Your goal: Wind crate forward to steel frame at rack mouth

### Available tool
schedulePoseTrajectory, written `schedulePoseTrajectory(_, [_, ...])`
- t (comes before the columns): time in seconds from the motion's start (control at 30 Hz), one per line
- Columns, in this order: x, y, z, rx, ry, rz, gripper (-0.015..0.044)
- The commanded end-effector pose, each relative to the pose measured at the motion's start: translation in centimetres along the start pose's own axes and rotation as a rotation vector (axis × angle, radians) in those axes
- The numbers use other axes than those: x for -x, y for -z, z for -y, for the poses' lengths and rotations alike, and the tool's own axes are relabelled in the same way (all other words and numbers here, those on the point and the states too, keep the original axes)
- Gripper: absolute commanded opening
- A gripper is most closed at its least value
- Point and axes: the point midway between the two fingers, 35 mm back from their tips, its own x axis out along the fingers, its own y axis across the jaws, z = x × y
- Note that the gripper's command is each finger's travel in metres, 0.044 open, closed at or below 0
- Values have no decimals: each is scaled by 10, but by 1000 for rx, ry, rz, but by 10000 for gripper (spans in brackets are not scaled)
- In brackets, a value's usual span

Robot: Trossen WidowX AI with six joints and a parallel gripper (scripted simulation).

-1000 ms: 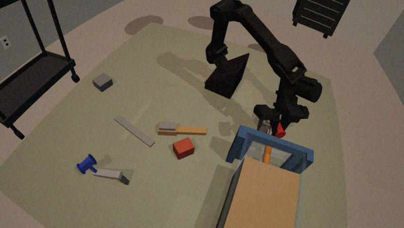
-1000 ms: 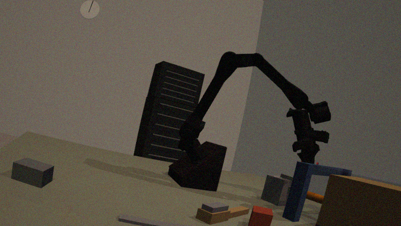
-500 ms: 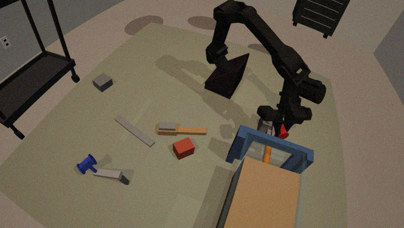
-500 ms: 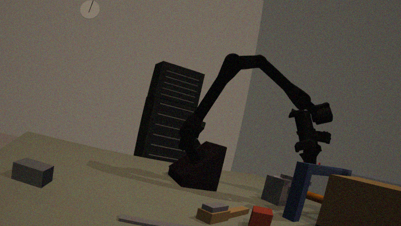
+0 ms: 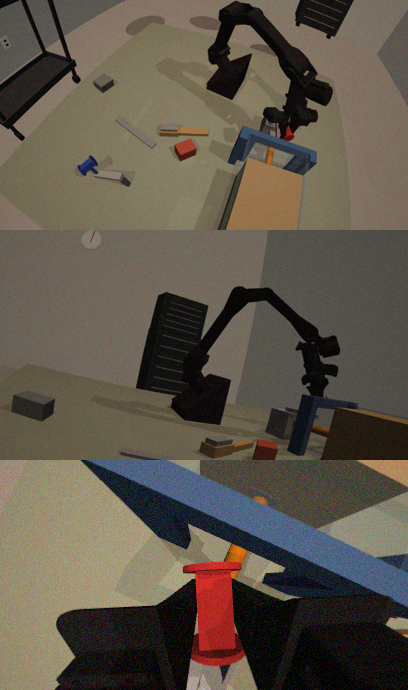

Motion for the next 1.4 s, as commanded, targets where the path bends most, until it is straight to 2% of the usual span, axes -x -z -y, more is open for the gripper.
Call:
schedulePoseTrajectory(0.0, [1,-3,-21,1,-40,11,0])
schedulePoseTrajectory(1.37, [5,2,-62,1,-44,11,0])
